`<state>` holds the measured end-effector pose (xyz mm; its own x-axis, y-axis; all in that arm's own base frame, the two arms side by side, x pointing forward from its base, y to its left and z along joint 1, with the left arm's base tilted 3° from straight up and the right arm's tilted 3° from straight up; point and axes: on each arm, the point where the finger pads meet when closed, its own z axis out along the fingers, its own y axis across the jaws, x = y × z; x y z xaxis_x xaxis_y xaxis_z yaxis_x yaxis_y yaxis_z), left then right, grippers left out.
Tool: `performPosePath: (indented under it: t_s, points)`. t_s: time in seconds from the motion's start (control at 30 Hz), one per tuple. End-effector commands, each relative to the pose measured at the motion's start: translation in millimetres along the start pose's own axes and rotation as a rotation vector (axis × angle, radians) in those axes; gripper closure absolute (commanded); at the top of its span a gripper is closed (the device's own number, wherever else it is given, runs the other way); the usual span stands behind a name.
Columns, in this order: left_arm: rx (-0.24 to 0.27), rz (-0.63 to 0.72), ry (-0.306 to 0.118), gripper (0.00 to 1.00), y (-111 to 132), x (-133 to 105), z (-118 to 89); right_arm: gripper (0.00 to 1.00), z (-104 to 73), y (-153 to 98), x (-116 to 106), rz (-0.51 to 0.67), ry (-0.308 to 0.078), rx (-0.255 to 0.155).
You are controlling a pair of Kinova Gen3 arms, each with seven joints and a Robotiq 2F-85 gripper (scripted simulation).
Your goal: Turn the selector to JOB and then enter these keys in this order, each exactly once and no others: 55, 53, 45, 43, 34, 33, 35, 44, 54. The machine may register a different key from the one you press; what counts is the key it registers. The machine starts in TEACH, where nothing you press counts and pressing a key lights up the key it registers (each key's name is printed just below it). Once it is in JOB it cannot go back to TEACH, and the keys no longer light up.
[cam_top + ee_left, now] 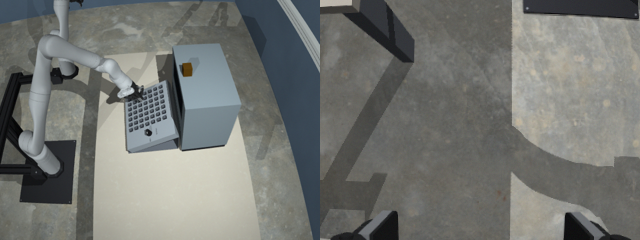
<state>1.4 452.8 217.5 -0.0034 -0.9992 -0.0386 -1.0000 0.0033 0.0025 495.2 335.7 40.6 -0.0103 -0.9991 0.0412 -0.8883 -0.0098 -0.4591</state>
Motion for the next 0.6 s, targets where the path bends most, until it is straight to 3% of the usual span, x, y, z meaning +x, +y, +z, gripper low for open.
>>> performPosePath:
  t_s: [0.0,0.13,0.57]
  points:
    - [0.000,0.000,-0.002,0.002,0.1,-0.4,-0.7,0.903,-0.6,7.3,-0.5,0.001,-0.001,0.001]
    - [0.000,0.000,-0.002,0.002,0.1,-0.4,-0.7,0.903,-0.6,23.5,-0.5,0.001,-0.001,0.001]
    - [0.000,0.000,-0.002,0.002,0.1,-0.4,-0.7,0.903,1.7,30.9,-0.5,0.001,-0.001,0.001]
